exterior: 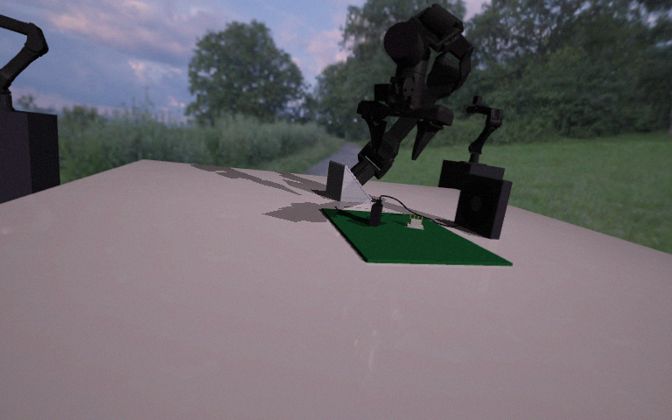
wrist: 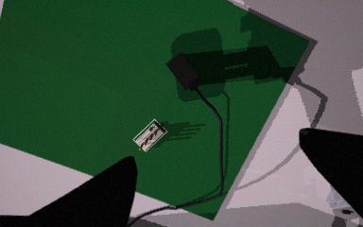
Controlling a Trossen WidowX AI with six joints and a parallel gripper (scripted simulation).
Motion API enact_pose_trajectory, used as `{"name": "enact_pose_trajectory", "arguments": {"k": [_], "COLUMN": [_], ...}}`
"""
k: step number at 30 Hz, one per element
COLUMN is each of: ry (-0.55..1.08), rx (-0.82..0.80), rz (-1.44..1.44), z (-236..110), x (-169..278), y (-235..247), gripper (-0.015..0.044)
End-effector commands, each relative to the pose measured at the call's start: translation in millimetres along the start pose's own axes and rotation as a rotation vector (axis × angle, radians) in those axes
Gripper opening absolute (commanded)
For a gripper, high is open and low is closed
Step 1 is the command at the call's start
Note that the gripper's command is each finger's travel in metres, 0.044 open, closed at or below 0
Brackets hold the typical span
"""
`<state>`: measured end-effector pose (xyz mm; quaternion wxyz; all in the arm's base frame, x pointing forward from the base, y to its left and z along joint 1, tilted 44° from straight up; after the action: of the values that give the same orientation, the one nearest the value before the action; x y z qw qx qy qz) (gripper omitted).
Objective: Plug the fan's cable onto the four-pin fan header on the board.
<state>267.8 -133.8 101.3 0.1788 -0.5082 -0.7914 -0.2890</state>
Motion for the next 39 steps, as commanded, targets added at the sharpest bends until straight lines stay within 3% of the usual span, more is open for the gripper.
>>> {"name": "enact_pose_trajectory", "arguments": {"k": [1, 4, 14, 18, 24, 39], "ry": [0.035, 0.045, 0.046, 0.047, 0.055, 0.055], "rx": [-0.018, -0.030, -0.031, -0.031, -0.033, -0.033], "rz": [-0.314, -0.467, -0.478, -0.476, -0.473, -0.473], "z": [-16.5, -23.8, -22.2, 4.2, 73.4, 89.4], "x": [-34.4, -50.6, -52.0, -53.3, -46.5, -45.8], "y": [9.7, 12.6, 13.0, 15.8, 15.2, 15.9], "gripper": [0.0440, 0.0440, 0.0440, 0.0440, 0.0440, 0.0440]}}
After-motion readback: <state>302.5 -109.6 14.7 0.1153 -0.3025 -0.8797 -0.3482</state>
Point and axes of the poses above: the point midway between the two fingers, 35 mm back from their tips, its own z axis out along the fingers, its own y axis across the jaws, x = y × z, the point moved 4 cm from there along -z, back along the fingers, and after that the axes turned 4 degrees about z, right-handed, at the moved point
